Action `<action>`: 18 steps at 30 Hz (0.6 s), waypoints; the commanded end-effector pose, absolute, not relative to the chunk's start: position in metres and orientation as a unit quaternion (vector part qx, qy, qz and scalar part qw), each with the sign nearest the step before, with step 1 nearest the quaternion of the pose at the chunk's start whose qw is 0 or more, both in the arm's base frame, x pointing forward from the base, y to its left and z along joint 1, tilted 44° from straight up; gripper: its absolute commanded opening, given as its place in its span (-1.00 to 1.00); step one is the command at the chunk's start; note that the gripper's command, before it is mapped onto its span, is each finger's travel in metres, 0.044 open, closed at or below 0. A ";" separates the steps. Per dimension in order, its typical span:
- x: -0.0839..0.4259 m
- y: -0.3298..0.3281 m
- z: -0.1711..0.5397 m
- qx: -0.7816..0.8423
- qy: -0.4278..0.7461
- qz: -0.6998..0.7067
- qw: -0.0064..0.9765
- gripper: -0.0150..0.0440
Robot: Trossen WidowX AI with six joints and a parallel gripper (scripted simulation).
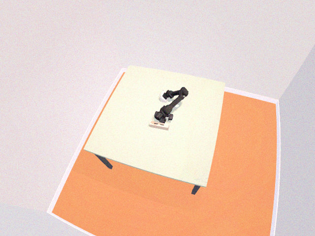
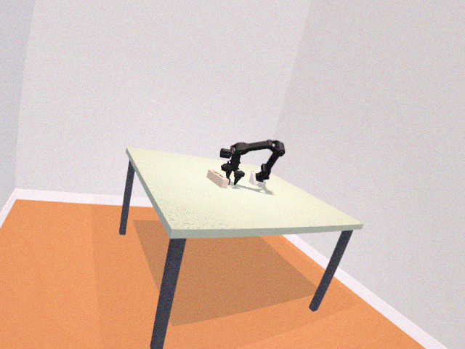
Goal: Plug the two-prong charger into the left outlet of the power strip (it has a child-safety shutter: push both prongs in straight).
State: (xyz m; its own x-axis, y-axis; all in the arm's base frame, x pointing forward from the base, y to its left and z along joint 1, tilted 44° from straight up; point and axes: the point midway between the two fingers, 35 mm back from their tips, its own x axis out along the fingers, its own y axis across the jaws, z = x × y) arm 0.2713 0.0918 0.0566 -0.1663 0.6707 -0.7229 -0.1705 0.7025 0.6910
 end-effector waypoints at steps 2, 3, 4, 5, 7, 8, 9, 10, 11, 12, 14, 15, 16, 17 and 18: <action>0.264 0.090 0.056 0.183 0.684 0.340 0.620 1.00; 0.263 0.090 0.056 0.183 0.684 0.340 0.619 1.00; 0.262 0.090 0.056 0.183 0.684 0.340 0.619 1.00; 0.260 0.090 0.056 0.183 0.684 0.340 0.619 1.00; 0.258 0.089 0.056 0.183 0.684 0.340 0.619 1.00; 0.257 0.089 0.056 0.183 0.684 0.340 0.619 1.00; 0.256 0.089 0.055 0.183 0.684 0.340 0.619 1.00; 0.255 0.088 0.055 0.183 0.684 0.340 0.619 1.00; 0.254 0.088 0.055 0.183 0.684 0.340 0.619 1.00; 0.252 0.088 0.055 0.183 0.684 0.340 0.619 1.00; 0.250 0.088 0.055 0.183 0.684 0.340 0.619 1.00; 0.249 0.088 0.055 0.183 0.684 0.340 0.619 1.00; 0.248 0.087 0.055 0.183 0.684 0.340 0.619 1.00; 0.247 0.087 0.054 0.183 0.684 0.340 0.619 1.00; 0.245 0.087 0.054 0.183 0.684 0.340 0.619 1.00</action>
State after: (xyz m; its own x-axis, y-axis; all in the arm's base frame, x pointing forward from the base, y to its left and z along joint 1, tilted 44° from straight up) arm 0.2510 0.0884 0.0552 -0.1664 0.6738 -0.7200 -0.1689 0.6999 0.6940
